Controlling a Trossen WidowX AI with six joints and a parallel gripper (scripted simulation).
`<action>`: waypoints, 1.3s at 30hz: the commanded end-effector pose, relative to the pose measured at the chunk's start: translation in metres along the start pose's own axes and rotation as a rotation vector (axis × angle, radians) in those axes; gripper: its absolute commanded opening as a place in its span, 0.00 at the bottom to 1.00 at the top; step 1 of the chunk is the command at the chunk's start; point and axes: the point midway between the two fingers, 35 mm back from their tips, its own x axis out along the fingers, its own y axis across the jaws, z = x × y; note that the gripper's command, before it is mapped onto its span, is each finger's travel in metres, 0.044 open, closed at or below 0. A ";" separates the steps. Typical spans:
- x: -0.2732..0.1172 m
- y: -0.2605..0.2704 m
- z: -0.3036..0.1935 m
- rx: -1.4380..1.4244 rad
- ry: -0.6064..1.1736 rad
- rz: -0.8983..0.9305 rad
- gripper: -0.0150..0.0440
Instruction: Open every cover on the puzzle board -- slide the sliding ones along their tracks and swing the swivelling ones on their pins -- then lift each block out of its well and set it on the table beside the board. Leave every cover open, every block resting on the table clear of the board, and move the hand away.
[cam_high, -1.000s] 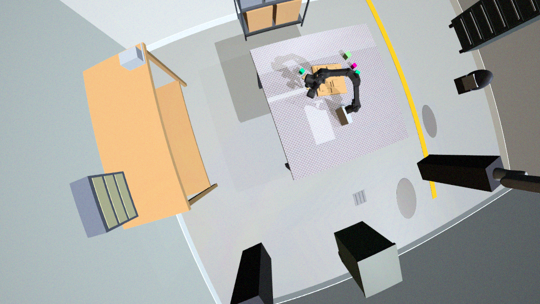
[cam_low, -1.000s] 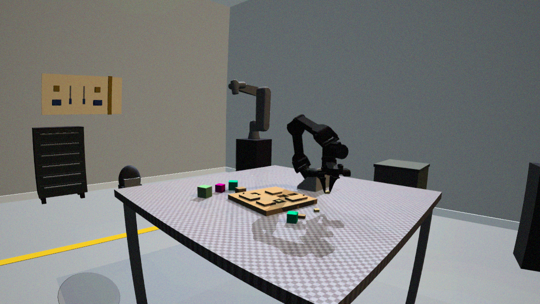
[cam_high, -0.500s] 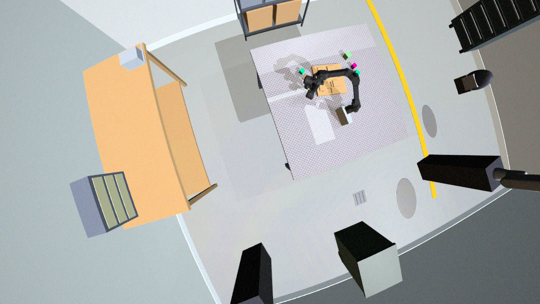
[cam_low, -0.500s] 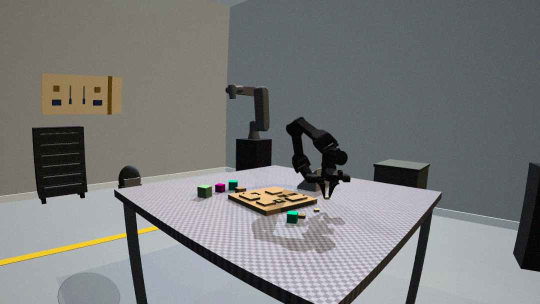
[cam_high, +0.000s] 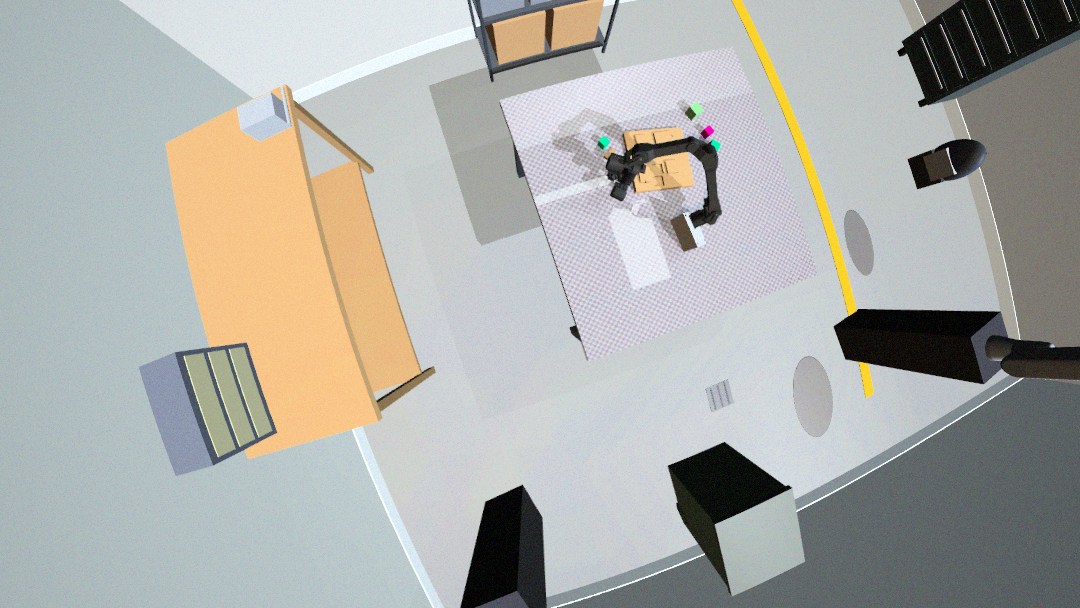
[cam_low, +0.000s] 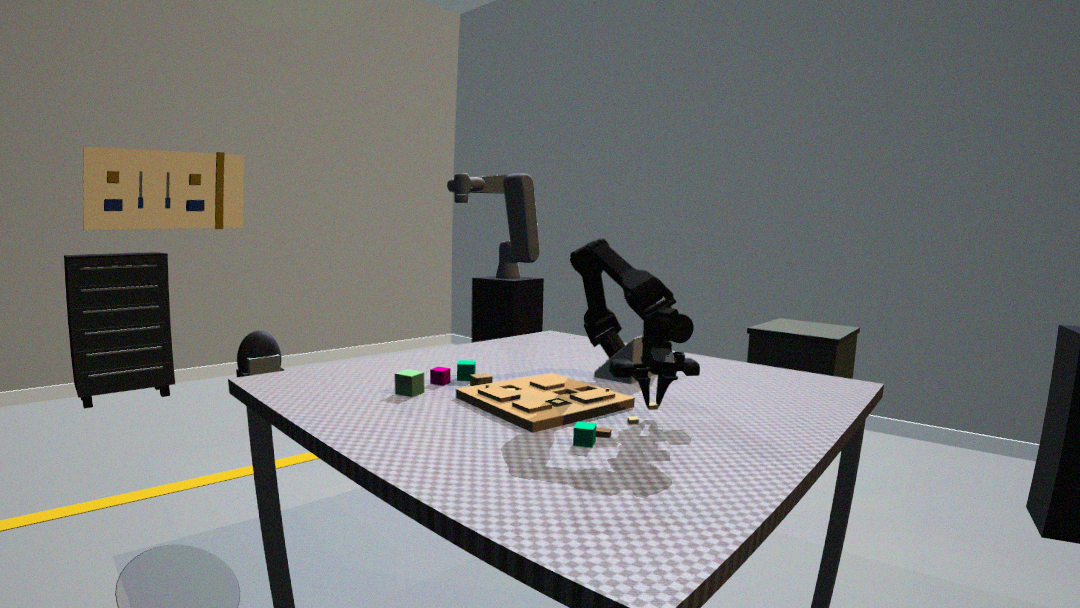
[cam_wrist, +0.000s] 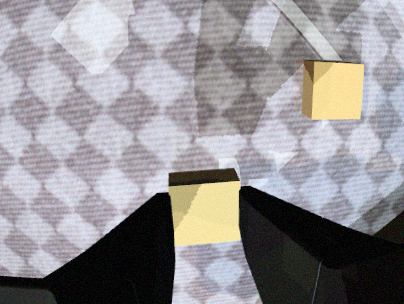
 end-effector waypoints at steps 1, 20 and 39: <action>0.008 0.000 -0.003 -0.010 0.004 -0.007 0.39; 0.020 0.000 -0.003 0.000 0.003 -0.001 0.70; -0.020 0.000 -0.001 -0.005 0.002 -0.002 1.00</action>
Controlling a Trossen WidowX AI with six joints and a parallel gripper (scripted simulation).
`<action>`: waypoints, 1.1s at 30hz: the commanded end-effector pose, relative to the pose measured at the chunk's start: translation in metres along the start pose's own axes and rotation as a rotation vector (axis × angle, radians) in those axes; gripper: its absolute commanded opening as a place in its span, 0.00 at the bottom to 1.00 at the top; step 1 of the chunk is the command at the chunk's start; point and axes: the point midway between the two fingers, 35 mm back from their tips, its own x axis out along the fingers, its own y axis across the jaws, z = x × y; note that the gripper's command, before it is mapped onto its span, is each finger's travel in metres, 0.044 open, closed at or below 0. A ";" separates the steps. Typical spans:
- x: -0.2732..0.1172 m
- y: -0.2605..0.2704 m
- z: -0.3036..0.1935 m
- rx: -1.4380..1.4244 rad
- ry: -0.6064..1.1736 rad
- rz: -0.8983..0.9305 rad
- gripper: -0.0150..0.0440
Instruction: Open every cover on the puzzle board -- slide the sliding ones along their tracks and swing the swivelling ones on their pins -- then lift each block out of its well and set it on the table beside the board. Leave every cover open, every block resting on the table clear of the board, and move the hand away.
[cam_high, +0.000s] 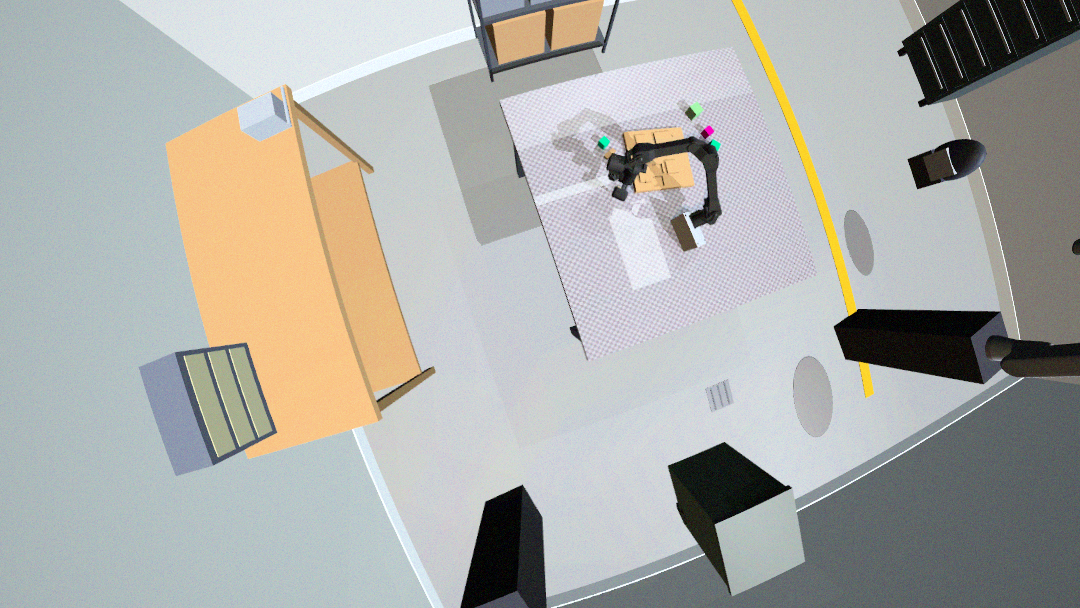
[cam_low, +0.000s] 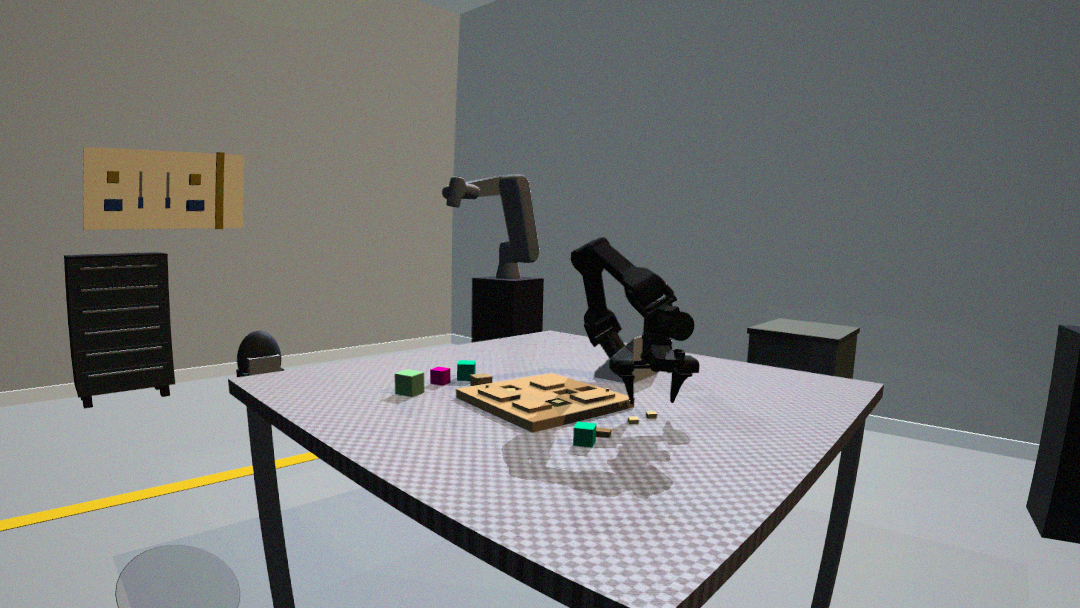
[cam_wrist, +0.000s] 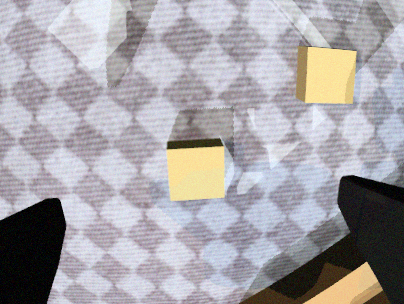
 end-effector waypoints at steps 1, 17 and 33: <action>-0.018 0.000 0.003 0.009 -0.013 0.006 1.00; -0.051 -0.003 -0.001 -0.013 -0.011 0.004 0.91; -0.061 -0.084 -0.014 0.197 -0.029 0.025 0.25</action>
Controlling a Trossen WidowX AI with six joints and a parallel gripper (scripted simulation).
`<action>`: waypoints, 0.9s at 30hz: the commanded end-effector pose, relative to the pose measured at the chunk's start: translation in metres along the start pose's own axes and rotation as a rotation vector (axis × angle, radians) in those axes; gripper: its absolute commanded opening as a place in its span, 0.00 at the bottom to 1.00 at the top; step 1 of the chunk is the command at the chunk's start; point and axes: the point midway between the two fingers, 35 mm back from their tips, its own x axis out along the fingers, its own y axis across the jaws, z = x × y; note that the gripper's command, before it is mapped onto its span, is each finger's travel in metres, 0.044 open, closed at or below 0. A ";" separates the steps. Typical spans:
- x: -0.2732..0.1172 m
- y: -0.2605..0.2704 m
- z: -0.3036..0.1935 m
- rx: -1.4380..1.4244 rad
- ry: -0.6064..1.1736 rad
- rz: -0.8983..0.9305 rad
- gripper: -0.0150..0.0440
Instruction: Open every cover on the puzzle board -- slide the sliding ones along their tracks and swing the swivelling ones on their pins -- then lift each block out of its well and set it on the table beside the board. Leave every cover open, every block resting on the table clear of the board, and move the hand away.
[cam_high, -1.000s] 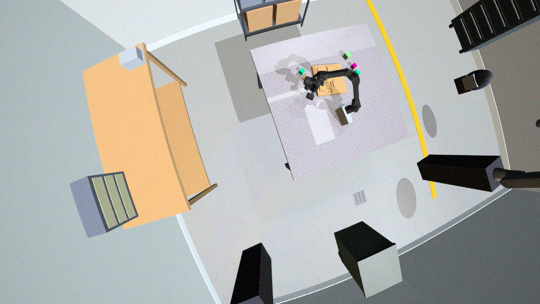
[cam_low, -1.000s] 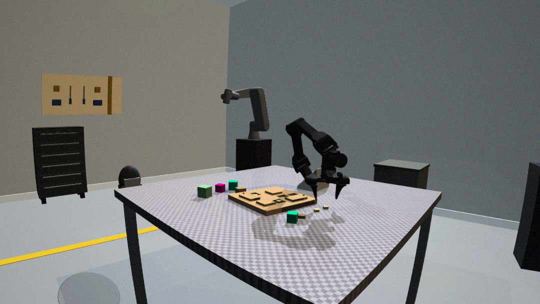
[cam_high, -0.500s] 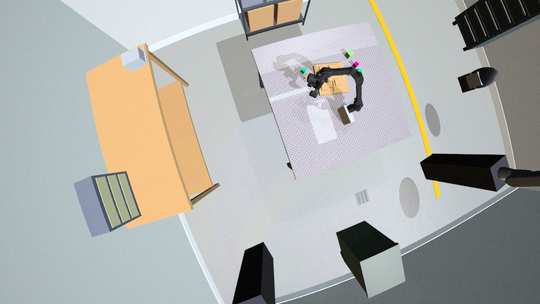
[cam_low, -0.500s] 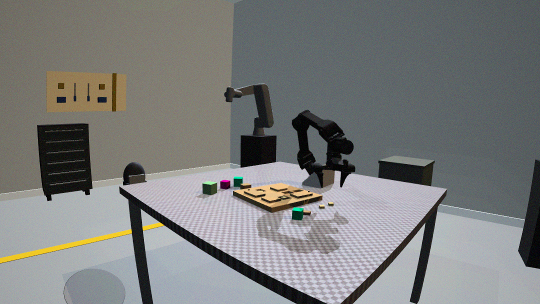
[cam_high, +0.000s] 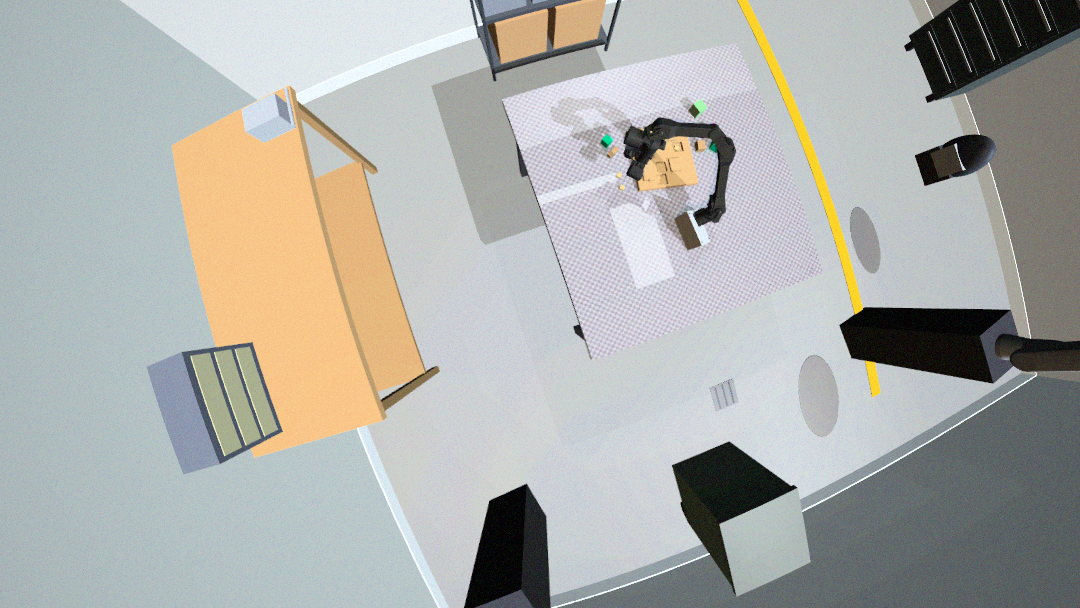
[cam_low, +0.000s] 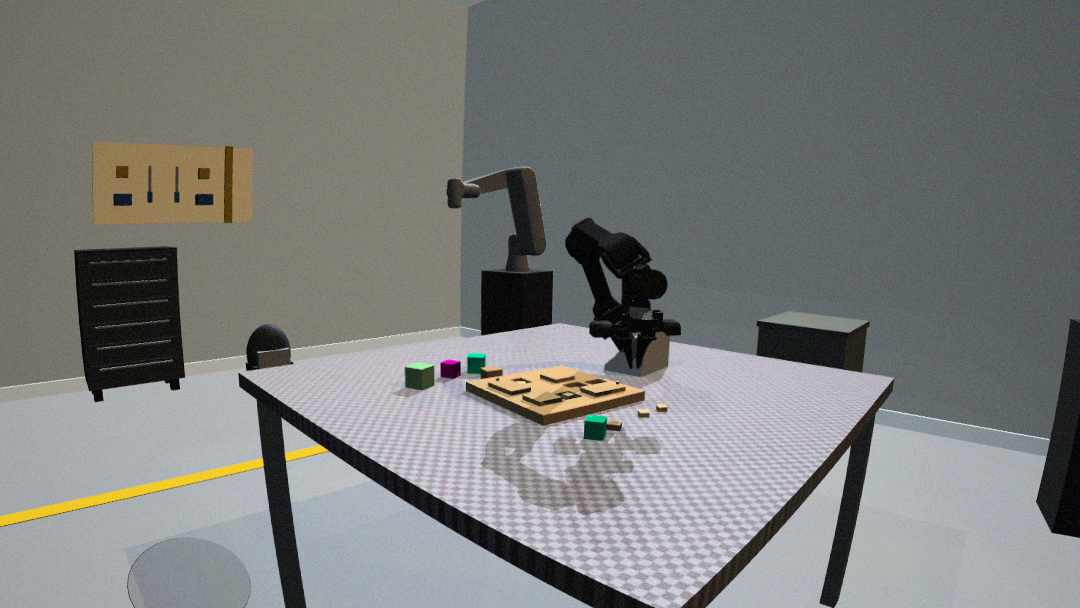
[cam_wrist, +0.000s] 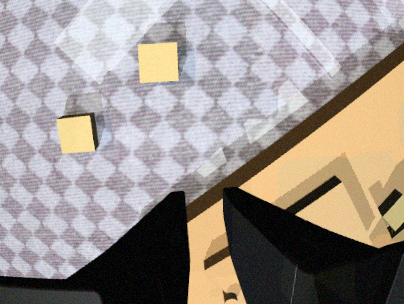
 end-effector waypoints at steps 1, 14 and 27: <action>-0.001 -0.024 -0.007 0.231 0.002 -0.004 0.25; -0.006 -0.086 -0.033 -0.161 -0.004 -0.004 0.25; -0.006 -0.150 -0.074 -0.724 0.005 -0.012 0.25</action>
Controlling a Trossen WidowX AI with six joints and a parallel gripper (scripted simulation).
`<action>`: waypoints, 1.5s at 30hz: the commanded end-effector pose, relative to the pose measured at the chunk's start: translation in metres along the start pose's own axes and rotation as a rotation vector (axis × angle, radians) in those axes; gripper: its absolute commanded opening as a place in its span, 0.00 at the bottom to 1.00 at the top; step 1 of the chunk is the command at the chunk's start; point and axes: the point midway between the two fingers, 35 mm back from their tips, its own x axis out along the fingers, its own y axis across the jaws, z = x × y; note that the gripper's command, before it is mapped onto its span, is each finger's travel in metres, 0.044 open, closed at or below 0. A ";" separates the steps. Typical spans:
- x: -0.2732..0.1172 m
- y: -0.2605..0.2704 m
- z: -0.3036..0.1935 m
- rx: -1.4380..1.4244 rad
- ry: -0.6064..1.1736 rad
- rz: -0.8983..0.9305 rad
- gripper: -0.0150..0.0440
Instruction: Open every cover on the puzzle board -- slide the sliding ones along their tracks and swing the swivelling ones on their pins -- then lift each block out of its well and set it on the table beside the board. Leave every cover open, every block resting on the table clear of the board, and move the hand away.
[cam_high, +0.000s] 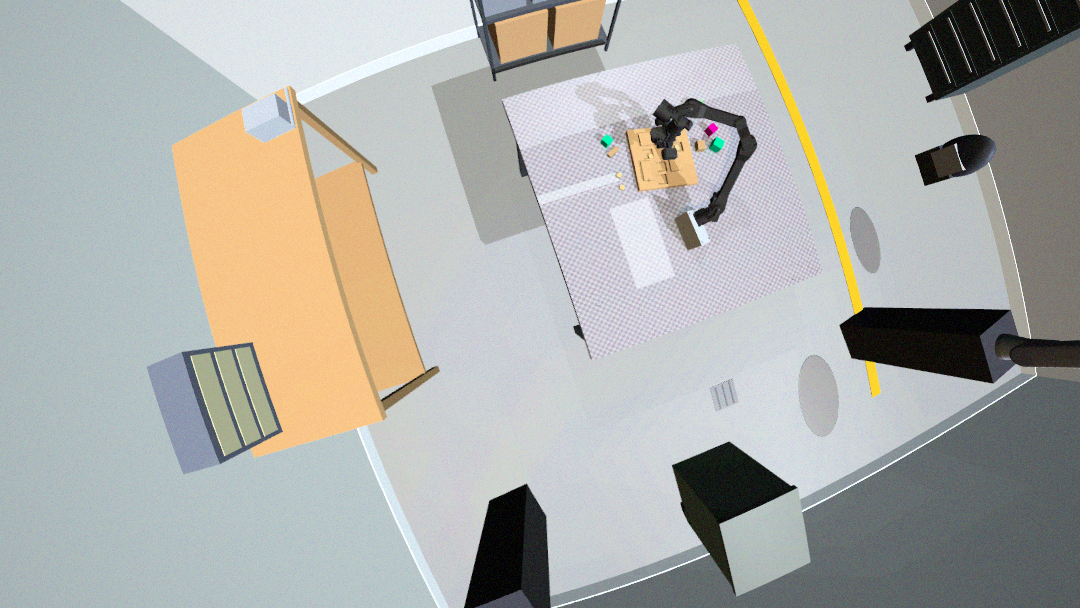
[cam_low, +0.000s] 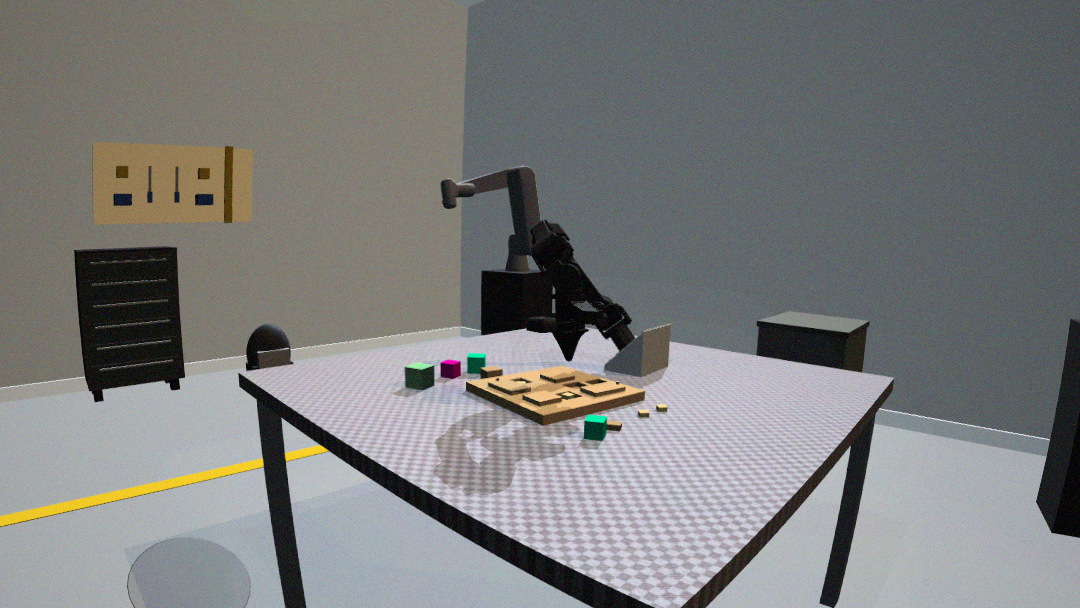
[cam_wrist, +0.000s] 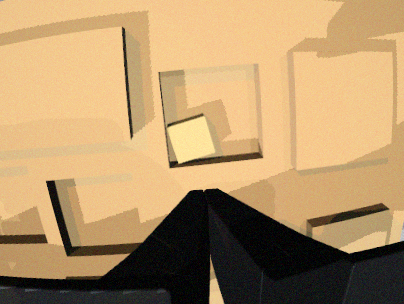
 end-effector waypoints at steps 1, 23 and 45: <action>0.001 -0.008 -0.026 -0.204 0.013 -0.003 0.25; 0.005 -0.029 -0.108 -0.124 0.040 -0.005 0.25; 0.006 -0.031 -0.120 1.561 0.031 -0.043 0.25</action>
